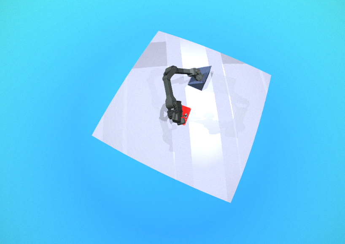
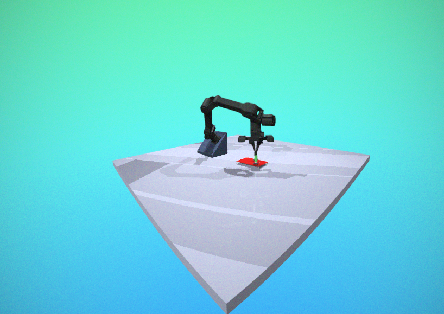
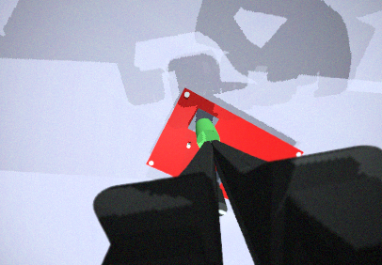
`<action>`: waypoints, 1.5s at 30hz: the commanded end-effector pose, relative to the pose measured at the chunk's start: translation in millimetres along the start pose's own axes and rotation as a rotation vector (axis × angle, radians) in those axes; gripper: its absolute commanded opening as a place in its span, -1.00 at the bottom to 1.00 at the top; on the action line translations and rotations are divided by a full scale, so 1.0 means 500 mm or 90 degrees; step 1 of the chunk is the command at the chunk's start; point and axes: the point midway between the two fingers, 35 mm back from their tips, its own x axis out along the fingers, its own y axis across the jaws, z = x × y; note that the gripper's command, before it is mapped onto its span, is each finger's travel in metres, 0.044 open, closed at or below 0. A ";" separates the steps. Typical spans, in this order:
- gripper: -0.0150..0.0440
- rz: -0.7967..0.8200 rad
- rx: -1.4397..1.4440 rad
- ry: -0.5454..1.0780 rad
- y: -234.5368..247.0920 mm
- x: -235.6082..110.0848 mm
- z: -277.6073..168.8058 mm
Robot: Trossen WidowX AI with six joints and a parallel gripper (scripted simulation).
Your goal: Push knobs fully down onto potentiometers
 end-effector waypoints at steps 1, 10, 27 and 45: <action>-0.31 0.000 0.000 0.001 0.000 0.002 0.000; 0.49 0.002 0.000 0.003 -0.016 -0.012 -0.032; 1.00 -0.002 -0.001 0.007 -0.240 -0.049 -0.296; 1.00 -0.002 -0.001 0.007 -0.240 -0.049 -0.296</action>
